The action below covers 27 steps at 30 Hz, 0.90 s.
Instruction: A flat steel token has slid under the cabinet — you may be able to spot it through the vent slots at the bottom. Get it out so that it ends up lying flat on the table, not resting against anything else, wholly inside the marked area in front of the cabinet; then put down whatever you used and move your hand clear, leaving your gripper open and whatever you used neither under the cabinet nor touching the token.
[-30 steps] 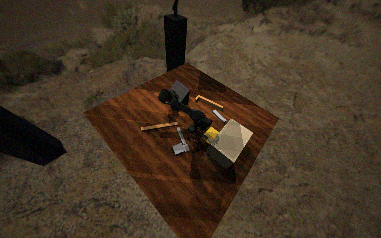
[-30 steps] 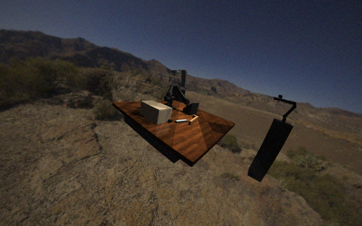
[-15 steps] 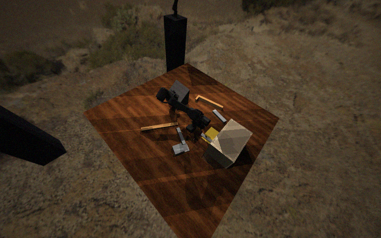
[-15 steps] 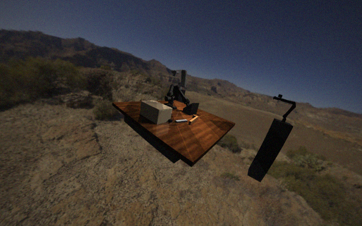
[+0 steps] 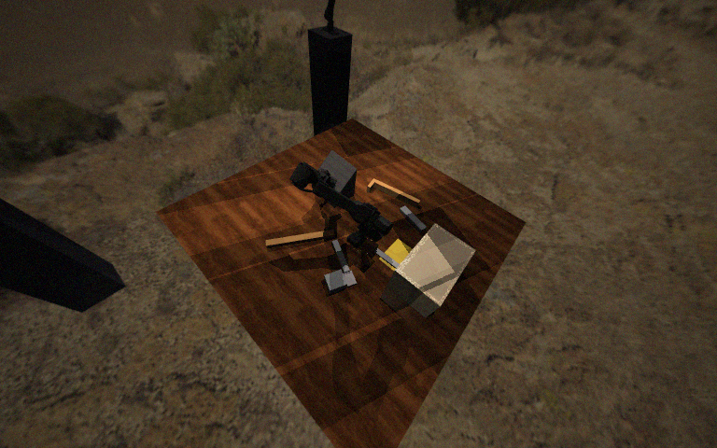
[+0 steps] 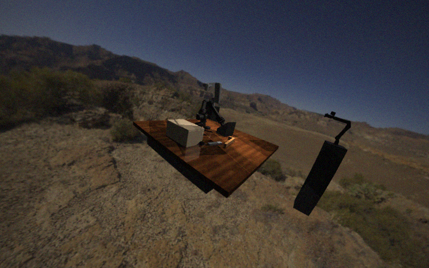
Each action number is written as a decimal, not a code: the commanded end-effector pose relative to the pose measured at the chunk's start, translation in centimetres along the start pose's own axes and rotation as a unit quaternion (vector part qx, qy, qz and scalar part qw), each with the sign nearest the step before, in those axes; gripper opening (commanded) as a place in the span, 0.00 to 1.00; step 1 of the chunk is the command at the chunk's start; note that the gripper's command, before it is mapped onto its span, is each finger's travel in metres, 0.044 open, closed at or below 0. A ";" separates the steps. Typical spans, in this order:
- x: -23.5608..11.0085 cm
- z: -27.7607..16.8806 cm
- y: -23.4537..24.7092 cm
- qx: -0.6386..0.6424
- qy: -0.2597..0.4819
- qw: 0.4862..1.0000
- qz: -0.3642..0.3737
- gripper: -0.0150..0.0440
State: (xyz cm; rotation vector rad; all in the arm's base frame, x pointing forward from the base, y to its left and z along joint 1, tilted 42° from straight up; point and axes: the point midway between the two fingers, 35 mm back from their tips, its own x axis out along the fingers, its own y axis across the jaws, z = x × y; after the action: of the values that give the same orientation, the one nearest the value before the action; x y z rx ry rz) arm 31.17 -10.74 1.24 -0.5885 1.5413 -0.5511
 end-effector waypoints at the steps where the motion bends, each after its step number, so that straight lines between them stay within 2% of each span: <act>1: 0.1 -0.8 0.0 -0.003 0.003 1.000 0.000 0.25; 27: 0.1 -3.7 -0.1 -0.004 0.003 1.000 0.000 0.25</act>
State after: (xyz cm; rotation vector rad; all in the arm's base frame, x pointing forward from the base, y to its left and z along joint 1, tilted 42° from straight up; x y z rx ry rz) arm 28.22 -10.86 1.47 -0.5886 1.5428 -0.5509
